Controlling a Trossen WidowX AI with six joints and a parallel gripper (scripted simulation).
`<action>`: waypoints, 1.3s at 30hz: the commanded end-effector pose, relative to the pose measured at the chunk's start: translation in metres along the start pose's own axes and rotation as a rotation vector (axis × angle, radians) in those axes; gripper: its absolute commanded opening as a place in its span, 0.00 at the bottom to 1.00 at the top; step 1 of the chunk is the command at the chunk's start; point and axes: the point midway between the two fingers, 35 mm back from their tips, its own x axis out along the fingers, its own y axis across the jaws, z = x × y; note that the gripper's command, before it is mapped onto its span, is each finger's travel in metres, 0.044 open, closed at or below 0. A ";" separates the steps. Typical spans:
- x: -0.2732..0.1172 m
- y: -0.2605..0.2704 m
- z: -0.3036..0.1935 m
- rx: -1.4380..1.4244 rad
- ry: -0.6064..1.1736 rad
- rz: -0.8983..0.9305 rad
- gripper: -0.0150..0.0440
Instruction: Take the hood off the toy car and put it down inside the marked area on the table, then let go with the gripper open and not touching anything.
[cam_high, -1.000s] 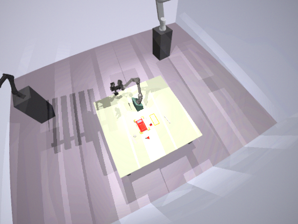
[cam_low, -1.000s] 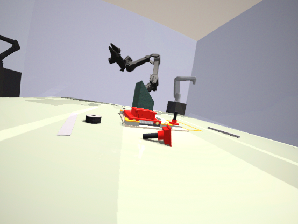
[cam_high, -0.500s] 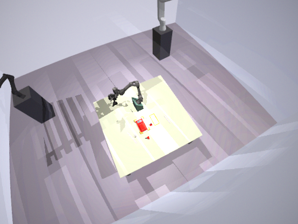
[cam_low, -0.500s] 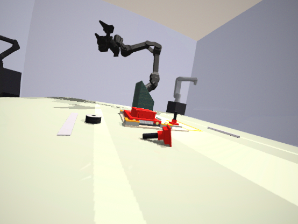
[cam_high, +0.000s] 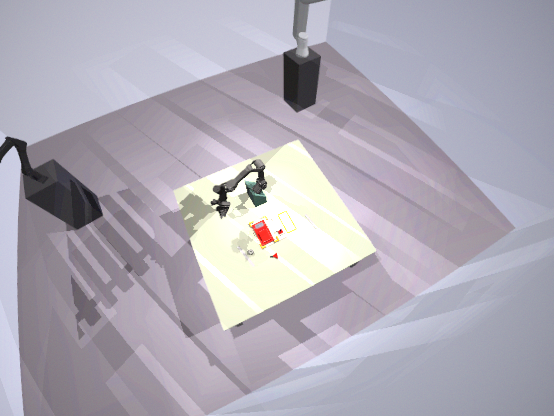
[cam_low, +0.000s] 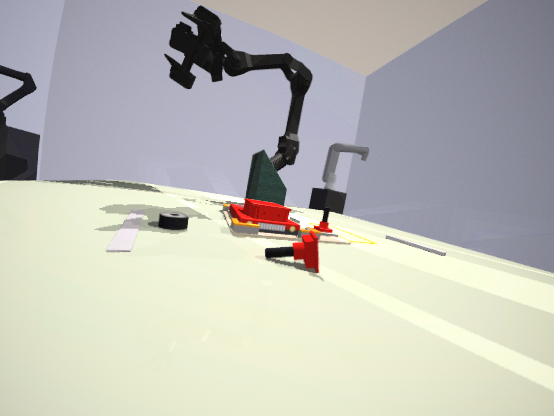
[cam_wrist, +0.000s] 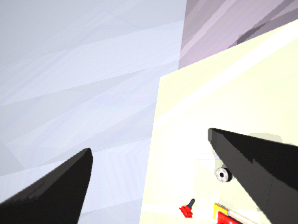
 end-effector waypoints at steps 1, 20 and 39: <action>0.042 -0.001 -0.041 -0.185 0.131 -0.113 1.00; 0.120 -0.061 -0.271 -1.057 0.969 -0.437 1.00; 0.106 -0.083 -0.348 -1.309 1.329 -0.436 1.00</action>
